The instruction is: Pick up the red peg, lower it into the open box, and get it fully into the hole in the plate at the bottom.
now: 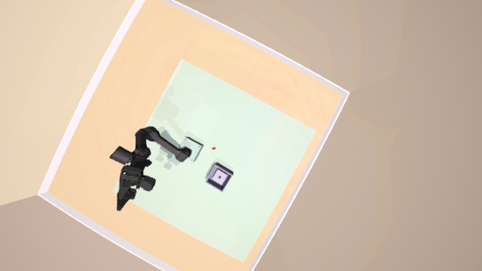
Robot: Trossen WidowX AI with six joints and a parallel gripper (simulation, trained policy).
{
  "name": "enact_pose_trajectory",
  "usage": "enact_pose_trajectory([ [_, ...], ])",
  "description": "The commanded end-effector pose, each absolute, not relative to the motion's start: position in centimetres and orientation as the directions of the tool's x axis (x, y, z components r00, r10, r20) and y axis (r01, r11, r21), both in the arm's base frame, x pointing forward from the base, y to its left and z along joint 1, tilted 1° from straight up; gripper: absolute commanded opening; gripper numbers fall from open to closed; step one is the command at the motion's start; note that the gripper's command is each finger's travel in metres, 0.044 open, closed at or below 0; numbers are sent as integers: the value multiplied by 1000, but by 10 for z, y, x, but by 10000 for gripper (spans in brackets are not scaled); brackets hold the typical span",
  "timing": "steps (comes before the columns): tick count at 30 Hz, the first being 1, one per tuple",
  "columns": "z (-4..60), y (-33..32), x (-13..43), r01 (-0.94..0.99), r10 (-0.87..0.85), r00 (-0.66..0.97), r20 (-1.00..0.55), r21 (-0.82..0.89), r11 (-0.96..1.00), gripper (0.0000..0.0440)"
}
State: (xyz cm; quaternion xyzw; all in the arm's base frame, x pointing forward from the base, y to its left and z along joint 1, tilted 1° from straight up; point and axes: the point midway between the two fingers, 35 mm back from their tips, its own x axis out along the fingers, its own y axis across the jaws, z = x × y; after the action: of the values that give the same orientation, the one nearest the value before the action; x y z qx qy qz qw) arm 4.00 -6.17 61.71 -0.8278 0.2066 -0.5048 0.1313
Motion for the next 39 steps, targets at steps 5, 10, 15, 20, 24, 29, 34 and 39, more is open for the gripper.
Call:
enact_pose_trajectory([
  [5,607,-75,62,-103,-514,456,727,-530,-842,440],
  [10,592,-85,90,-17,-540,529,654,-629,-778,440],
  [15,575,-94,119,51,-561,598,572,-726,-686,440],
  [20,555,-99,147,102,-571,663,484,-814,-572,440],
  [24,538,-101,170,129,-572,711,409,-875,-467,440],
  [29,515,-100,196,145,-563,765,312,-936,-322,440],
  [34,490,-96,221,142,-546,811,211,-976,-165,440],
  [39,463,-89,243,123,-521,847,107,-992,-3,440],
])
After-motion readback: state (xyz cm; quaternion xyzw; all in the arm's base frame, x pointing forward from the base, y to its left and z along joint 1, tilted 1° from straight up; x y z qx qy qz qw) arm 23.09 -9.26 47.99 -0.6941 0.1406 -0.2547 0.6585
